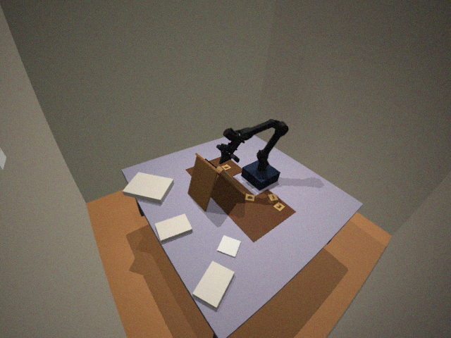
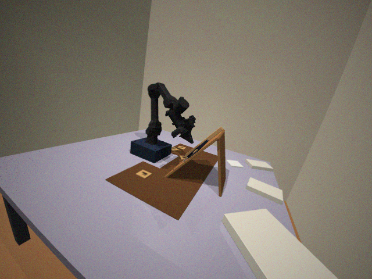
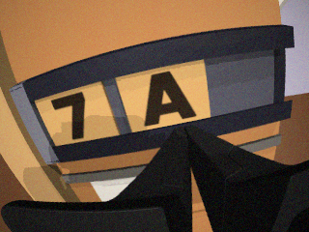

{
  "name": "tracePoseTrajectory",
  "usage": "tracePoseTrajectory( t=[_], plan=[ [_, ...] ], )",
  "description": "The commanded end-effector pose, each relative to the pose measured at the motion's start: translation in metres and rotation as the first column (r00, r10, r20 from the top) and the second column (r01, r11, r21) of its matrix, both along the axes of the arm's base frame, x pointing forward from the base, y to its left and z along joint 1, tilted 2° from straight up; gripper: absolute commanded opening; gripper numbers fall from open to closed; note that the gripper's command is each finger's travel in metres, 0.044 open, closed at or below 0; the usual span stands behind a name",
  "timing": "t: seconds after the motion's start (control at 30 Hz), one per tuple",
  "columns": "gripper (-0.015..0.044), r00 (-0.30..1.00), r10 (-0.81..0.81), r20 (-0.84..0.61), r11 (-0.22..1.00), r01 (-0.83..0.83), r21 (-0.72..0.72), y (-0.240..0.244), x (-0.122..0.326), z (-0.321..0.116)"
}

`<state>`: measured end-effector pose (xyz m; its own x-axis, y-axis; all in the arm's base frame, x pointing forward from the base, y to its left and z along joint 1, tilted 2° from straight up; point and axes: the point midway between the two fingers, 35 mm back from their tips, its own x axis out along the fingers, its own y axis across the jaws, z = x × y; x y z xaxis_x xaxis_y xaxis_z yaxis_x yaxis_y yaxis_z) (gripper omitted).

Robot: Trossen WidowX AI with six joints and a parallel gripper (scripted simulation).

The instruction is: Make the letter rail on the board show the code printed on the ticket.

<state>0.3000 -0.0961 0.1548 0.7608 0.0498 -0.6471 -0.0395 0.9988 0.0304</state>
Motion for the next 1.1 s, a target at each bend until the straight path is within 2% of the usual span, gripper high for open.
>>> tracePoseTrajectory(
  t=[0.0, 0.4, 1.07],
  plan=[
    [0.0, 0.993, -0.006, -0.116, 1.0, 0.005, -0.012, -0.009, 0.012, 0.007],
    [0.0, 0.837, 0.012, -0.547, 0.998, -0.041, -0.041, -0.026, 0.027, 0.013],
    [0.0, 0.833, 0.013, -0.552, 0.998, -0.043, -0.042, -0.025, 0.032, 0.007]
  ],
)
